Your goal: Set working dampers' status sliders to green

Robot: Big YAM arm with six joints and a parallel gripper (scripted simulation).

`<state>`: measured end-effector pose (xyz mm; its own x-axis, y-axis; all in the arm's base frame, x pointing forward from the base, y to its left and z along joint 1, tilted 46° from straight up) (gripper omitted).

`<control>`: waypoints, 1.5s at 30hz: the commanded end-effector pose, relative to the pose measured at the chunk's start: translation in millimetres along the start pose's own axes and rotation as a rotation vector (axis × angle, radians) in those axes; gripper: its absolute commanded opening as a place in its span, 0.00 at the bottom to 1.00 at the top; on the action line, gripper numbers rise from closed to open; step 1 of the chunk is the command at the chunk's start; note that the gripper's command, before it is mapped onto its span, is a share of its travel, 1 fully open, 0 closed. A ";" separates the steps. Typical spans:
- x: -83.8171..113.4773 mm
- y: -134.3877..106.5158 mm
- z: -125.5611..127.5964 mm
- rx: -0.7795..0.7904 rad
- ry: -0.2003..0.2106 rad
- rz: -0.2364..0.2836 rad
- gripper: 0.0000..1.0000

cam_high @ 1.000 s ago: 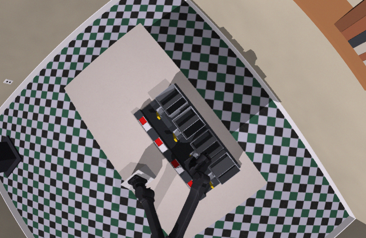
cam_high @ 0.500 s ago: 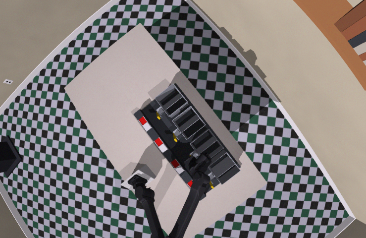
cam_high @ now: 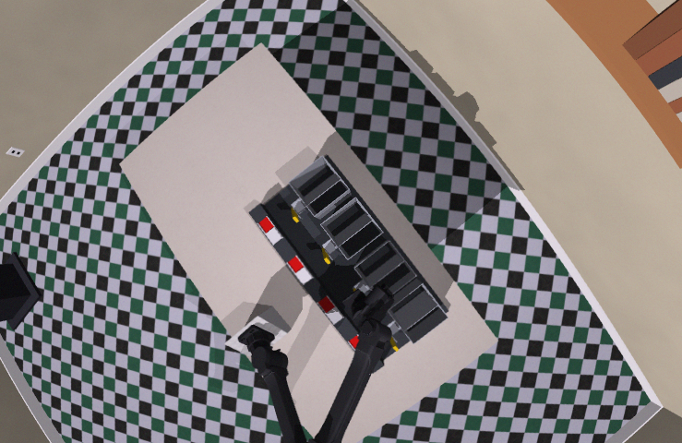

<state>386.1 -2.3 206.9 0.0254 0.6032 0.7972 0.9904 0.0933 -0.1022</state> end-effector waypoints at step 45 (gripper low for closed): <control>-0.9 -3.2 -53.5 -0.015 0.215 -0.069 0.17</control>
Point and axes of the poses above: the point where the finger pads meet when closed, its own x axis back along the fingers, its own z axis across the jaws, y = z × x, the point moved 10 cm from there along x, back along the fingers, and after that the axes turned 13 degrees about x, right-handed, at the moved point
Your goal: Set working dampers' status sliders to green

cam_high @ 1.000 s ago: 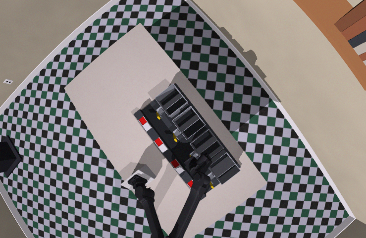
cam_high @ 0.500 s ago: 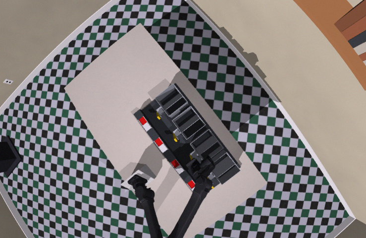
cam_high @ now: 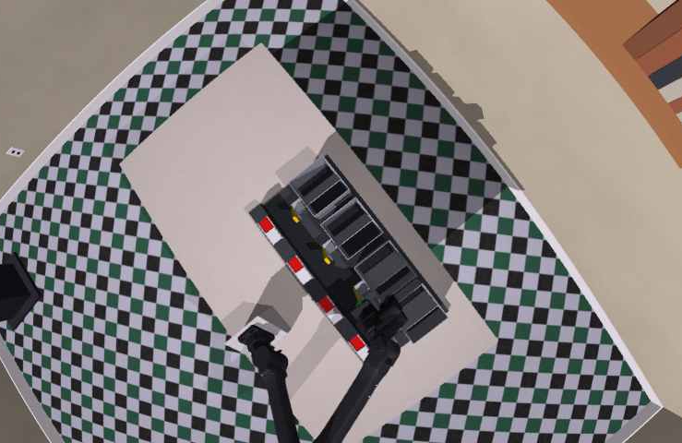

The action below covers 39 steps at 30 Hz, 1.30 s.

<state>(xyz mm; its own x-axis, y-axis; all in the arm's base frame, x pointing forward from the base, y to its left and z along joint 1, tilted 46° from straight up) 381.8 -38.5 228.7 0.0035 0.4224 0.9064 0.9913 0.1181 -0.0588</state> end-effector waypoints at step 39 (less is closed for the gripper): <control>4.2 3.4 -18.6 -0.012 0.046 -0.031 0.25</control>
Point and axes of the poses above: the point where the finger pads meet when closed, its own x axis back along the fingers, its own z axis across the jaws, y = z × x, the point moved 10 cm from there along x, back along the fingers, and after that the axes turned 13 degrees about x, right-handed, at the moved point
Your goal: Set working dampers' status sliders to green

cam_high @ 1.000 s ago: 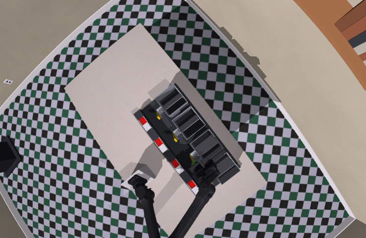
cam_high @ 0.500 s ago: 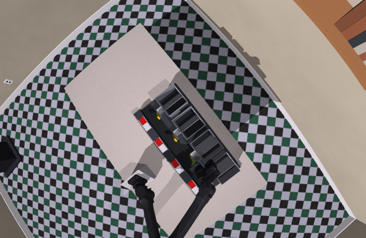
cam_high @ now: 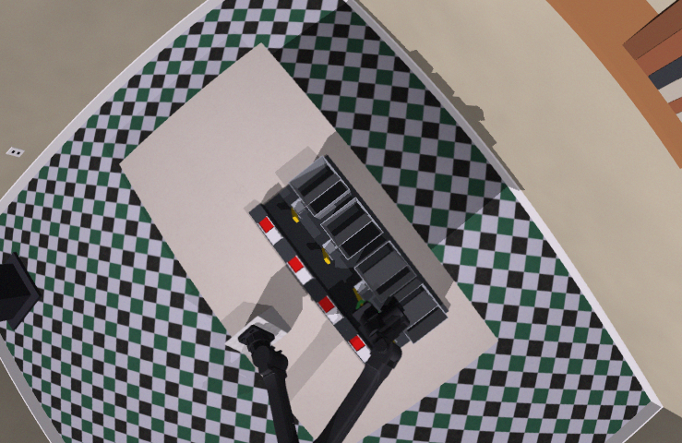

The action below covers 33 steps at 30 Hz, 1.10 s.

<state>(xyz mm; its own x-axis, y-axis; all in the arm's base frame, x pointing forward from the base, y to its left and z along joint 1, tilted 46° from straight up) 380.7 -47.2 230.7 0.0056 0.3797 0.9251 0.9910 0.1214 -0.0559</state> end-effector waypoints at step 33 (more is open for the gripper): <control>44.3 7.9 -2.8 -0.010 -0.005 -0.056 0.36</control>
Point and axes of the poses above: the point where the finger pads meet when closed, its own x axis back along the fingers, its own z axis across the jaws, y = z × x, the point moved 10 cm from there along x, back along the fingers, and after that the axes turned 13 degrees about x, right-handed, at the moved point
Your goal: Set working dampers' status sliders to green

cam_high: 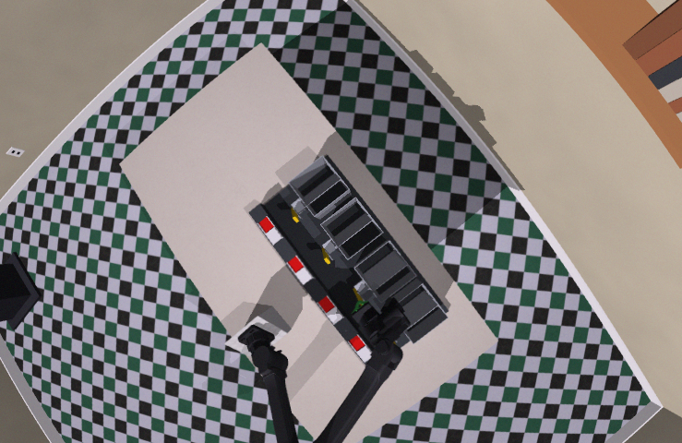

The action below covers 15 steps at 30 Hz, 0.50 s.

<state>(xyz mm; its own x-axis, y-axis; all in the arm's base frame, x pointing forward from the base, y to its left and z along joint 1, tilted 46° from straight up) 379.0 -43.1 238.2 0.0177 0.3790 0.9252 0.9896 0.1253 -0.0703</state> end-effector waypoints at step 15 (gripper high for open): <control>73.7 8.6 -2.3 -0.015 -0.005 -0.058 0.36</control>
<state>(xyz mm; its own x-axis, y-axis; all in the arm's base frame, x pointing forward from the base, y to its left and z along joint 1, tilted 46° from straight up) 381.2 -25.7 284.0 -0.0013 0.3794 0.9252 0.9899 0.1316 -0.0526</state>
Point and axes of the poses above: the point where the finger pads meet when closed, its own x axis back along the fingers, its own z axis across the jaws, y = z × x, the point moved 10 cm from there along x, back along the fingers, and after that the axes turned 13 degrees about x, right-handed, at the moved point
